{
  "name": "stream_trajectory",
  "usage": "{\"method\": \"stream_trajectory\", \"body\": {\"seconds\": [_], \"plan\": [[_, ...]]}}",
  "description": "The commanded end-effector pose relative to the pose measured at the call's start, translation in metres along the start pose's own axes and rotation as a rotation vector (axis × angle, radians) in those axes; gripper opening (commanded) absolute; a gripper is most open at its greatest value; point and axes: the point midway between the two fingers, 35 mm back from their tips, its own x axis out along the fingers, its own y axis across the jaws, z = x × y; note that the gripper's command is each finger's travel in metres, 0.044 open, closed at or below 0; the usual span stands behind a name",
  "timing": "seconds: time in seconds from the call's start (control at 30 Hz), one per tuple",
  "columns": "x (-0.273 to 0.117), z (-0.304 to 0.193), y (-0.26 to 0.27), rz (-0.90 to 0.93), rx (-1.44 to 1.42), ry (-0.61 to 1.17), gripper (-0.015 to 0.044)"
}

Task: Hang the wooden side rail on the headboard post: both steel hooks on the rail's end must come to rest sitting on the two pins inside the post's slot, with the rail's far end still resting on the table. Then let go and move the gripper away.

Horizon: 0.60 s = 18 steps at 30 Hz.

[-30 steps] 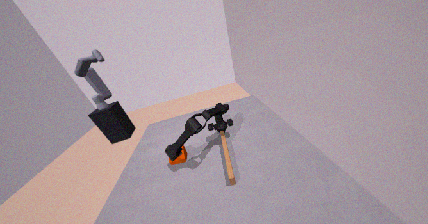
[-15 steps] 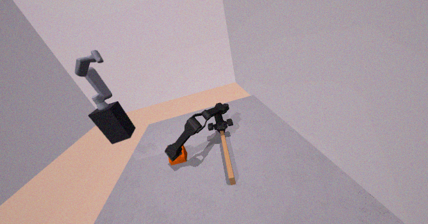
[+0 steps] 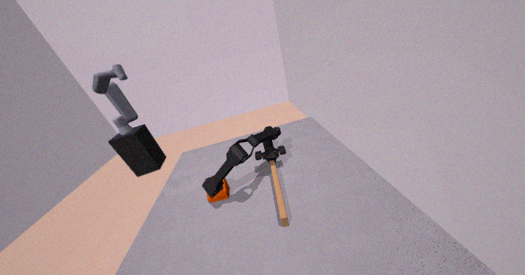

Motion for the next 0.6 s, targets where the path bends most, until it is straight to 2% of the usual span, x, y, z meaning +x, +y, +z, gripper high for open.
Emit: {"method": "stream_trajectory", "body": {"seconds": [0.0, 0.57], "plan": [[-0.0040, -0.0036, 0.0001, 0.007, 0.000, 0.006, 0.0000], [-0.0039, -0.0053, -0.0014, 0.007, 0.000, 0.006, 0.0000]]}}
